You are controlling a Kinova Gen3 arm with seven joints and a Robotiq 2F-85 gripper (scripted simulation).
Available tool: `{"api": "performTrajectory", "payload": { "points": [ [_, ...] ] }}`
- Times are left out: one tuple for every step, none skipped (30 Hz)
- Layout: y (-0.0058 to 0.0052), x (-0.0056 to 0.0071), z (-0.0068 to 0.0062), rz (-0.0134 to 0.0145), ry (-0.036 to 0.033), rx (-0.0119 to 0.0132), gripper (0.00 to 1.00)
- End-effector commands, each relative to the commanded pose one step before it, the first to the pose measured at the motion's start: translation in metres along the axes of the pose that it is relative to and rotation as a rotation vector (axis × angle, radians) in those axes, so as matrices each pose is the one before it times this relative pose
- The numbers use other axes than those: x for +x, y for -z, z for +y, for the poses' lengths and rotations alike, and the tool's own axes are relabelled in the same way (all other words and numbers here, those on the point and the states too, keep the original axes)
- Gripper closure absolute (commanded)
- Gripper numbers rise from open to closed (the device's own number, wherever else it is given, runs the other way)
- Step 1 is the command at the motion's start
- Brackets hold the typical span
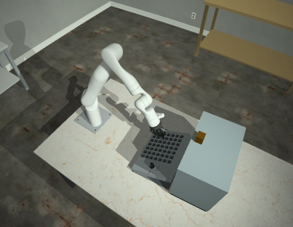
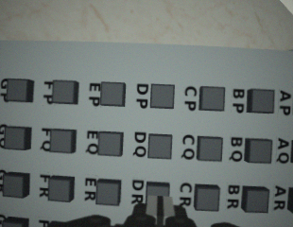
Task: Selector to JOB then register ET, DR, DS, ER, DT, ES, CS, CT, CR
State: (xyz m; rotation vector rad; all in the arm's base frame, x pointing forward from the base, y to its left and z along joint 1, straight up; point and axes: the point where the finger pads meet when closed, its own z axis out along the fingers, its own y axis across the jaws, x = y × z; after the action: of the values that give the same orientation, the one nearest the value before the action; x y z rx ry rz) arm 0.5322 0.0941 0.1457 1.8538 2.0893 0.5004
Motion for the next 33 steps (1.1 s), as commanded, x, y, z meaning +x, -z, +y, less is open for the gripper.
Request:
{"api": "performTrajectory", "payload": {
  "points": [
    [-0.00268,0.00023,0.00222,-0.00357,0.0002,-0.00363,0.9],
    [-0.00116,-0.00014,-0.0009,-0.0002,-0.00022,0.00144,0.9],
    [-0.00121,0.00005,0.00029,0.0001,0.00005,-0.00048,0.9],
    [-0.00137,0.00008,0.00043,0.00012,0.00011,-0.00071,0.9],
    [-0.00154,0.00003,0.00014,0.00006,0.00002,-0.00025,0.9],
    [-0.00165,0.00001,-0.00002,0.00003,-0.00002,0.0,0.9],
    [-0.00171,0.00001,-0.00001,0.00002,0.0,-0.00001,0.9],
    [-0.00171,0.00001,-0.00002,0.00003,-0.00002,0.0,0.9],
    [-0.00168,0.00001,-0.00001,0.00002,-0.00001,0.0,0.9],
    [-0.00159,0.00001,-0.00001,0.00002,-0.00001,0.0,0.9],
    [-0.00146,0.00001,-0.00002,0.00003,-0.00003,0.0,0.9],
    [-0.0013,0.00001,-0.00001,0.00001,0.0,0.0,0.9],
    [-0.0011,0.00001,-0.00001,0.00001,0.0,0.0,0.9],
    [-0.0009,-0.00003,-0.00019,-0.00003,-0.00005,0.00029,0.9],
    [-0.00068,-0.00004,-0.00024,-0.00005,-0.00006,0.00038,0.9],
    [-0.00046,-0.00003,-0.00021,-0.00004,-0.00005,0.00033,0.9],
    [0.0,0.0,0.0,0.0,0.0,0.0,0.9],
    [0.0,0.0,0.0,0.0,0.0,0.0,0.9],
    [-0.00029,-0.00007,-0.00041,-0.0001,-0.00009,0.00066,0.9],
    [-0.0001,0.0,0.00003,0.00001,0.0,-0.00004,0.9],
    [0.00016,0.00003,0.00016,0.00014,-0.00007,-0.00041,0.9],
    [0.00023,0.00003,0.00021,0.00019,-0.0001,-0.00053,0.9],
    [0.00013,0.00005,0.00004,0.00022,-0.00005,-0.00004,0.9],
    [0.00005,0.00004,-0.00004,0.00014,-0.00002,0.00014,0.9],
    [0.00001,0.0,-0.00001,0.00001,0.0,0.00001,0.9],
    [0.0,0.0,-0.00001,0.0,0.0,0.00001,0.9],
    [0.0,0.0,0.0,0.0,0.0,0.0,0.9],
    [0.0,0.0,0.0,0.0,0.0,0.0,0.9],
    [0.0,0.0,0.0,0.0,0.0,0.0,0.9],
    [0.0,0.0,0.0,0.0,0.0,0.0,0.9],
    [0.0,0.0,0.0,0.0,0.0,0.0,0.9],
    [0.0,0.0,0.0,0.0,0.0,0.0,0.9],
    [0.0,0.0,0.0,0.0,0.0,0.0,0.9]
  ]
}}
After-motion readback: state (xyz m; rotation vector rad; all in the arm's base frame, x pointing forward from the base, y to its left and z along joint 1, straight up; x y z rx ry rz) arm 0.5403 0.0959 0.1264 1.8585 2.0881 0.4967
